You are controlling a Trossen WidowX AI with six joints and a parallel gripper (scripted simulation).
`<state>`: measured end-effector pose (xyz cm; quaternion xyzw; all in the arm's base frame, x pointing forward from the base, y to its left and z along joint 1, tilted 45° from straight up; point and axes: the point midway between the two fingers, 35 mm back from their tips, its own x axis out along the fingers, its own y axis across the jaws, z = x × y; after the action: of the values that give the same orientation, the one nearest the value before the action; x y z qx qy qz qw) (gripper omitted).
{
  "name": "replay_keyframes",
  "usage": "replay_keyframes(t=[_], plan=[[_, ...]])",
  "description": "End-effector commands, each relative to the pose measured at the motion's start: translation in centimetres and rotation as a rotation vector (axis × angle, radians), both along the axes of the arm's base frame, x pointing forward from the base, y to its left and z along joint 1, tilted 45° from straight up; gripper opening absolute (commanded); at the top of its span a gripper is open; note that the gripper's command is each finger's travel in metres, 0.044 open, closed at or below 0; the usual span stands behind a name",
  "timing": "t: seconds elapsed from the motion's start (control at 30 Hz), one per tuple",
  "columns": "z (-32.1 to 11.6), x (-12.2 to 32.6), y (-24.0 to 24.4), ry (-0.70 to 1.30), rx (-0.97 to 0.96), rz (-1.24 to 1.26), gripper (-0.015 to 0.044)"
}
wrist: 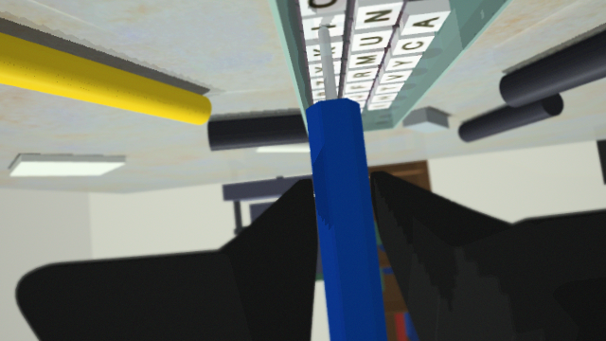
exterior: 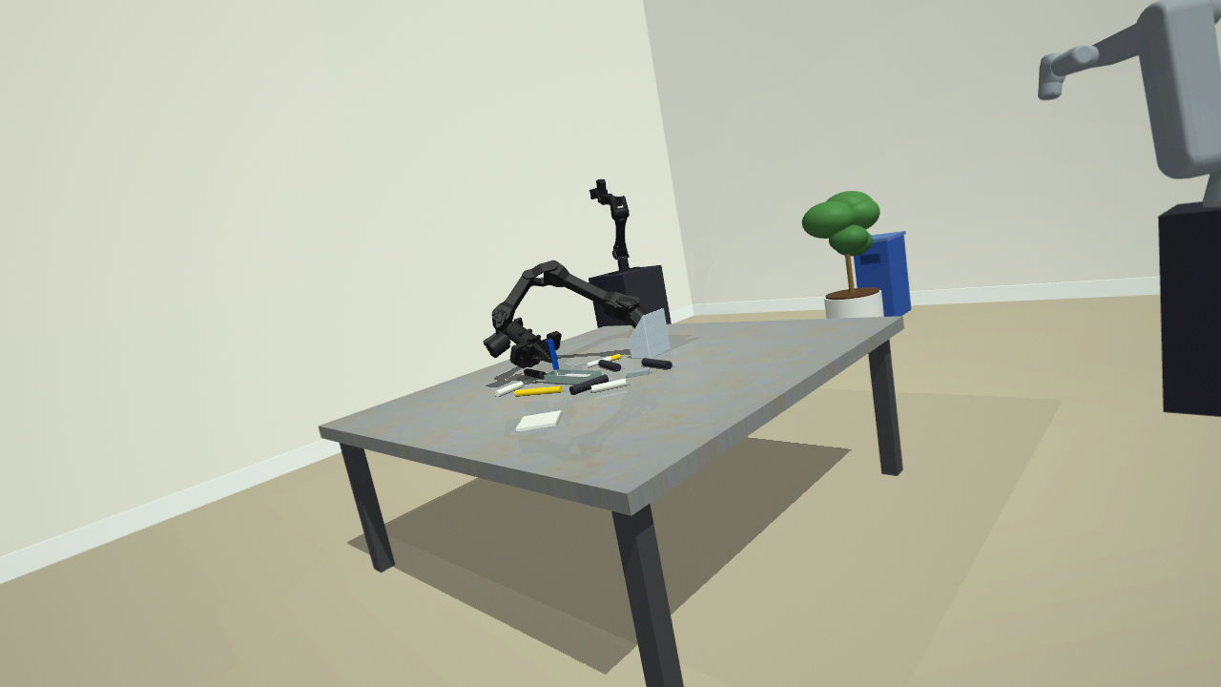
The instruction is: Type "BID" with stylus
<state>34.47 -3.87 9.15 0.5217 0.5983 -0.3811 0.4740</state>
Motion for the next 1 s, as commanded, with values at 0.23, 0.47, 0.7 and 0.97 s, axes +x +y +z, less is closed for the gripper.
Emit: replay_keyframes(t=[0.23, 0.47, 0.7, 0.97], plan=[[-0.3, 0.0, -0.1, 0.002, -0.002, 0.006, 0.0081], [-0.2, 0.0, 0.0, 0.002, -0.001, 0.006, 0.0081], [2.2, -0.5, 2.3, 0.001, 0.0, 0.006, 0.0081], [2.0, -0.6, 2.6, 0.01, -0.001, 0.014, 0.0078]])
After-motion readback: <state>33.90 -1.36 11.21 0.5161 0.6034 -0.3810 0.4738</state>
